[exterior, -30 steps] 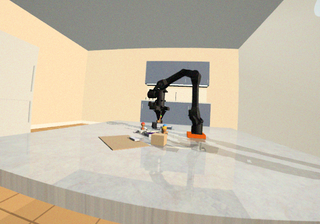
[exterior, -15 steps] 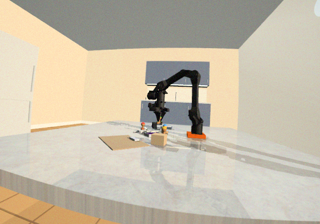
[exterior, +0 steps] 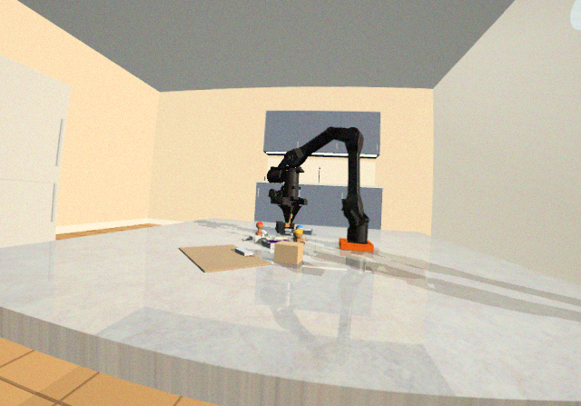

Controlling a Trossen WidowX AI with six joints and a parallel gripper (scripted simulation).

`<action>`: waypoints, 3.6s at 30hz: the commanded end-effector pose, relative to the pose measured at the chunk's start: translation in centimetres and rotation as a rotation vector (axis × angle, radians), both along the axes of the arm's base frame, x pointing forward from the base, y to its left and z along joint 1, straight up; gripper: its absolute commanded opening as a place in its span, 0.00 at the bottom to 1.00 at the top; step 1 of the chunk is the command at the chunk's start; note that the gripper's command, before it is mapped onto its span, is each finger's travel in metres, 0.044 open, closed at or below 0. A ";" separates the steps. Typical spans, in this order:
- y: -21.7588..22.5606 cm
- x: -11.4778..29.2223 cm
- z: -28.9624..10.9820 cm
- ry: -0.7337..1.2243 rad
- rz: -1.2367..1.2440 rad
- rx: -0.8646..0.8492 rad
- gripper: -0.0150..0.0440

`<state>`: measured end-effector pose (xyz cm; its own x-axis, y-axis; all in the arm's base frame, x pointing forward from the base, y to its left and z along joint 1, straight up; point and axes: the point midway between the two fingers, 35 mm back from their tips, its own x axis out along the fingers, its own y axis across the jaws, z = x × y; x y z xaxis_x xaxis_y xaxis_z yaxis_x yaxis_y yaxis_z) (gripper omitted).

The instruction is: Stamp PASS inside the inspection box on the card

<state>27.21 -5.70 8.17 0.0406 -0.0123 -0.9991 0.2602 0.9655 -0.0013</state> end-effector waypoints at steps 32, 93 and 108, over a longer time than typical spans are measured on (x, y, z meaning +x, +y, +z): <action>0.0 -0.2 -2.5 0.008 0.005 0.001 0.25; 0.0 -0.3 -4.0 0.008 0.005 0.001 0.25; 0.0 -0.3 -4.1 0.008 0.005 0.001 0.25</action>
